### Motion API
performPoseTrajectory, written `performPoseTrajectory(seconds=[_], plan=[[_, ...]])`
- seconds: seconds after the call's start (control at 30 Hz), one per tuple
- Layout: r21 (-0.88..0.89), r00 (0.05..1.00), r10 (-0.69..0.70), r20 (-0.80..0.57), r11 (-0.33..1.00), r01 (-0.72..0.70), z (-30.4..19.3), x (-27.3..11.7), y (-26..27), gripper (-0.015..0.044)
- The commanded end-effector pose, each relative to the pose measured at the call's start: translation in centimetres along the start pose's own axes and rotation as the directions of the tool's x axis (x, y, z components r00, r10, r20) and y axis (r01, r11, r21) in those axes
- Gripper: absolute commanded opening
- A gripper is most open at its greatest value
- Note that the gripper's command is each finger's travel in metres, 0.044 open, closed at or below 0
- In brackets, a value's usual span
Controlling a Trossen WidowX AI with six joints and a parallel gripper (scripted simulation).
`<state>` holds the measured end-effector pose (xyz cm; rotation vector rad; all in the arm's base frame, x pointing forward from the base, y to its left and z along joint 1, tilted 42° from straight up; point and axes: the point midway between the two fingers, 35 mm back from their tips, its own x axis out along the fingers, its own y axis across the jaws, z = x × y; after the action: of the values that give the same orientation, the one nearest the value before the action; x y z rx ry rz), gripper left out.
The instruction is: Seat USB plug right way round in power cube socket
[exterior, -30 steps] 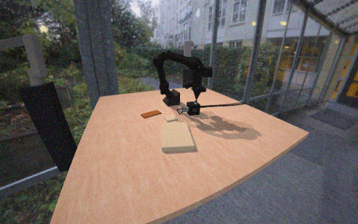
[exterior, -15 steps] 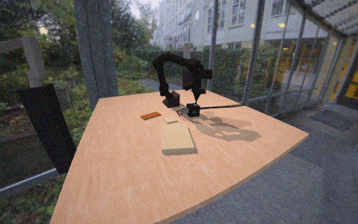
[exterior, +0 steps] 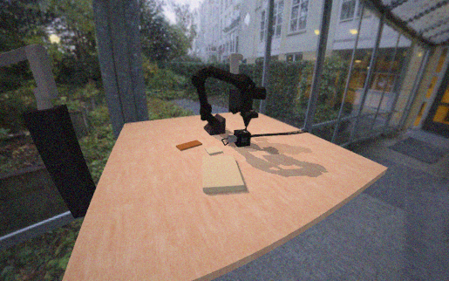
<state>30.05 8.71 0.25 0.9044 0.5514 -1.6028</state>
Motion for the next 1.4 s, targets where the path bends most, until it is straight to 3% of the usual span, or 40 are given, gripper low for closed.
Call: performPoseTrajectory(seconds=[0.0, 1.37], plan=[[-0.005, 1.000, 0.001, 0.004, 1.000, -0.001, 0.07, 0.16, -0.02, 0.0000], [-0.005, 1.000, 0.001, 0.004, 1.000, -0.001, 0.10, 0.53, -0.02, 0.0000]])
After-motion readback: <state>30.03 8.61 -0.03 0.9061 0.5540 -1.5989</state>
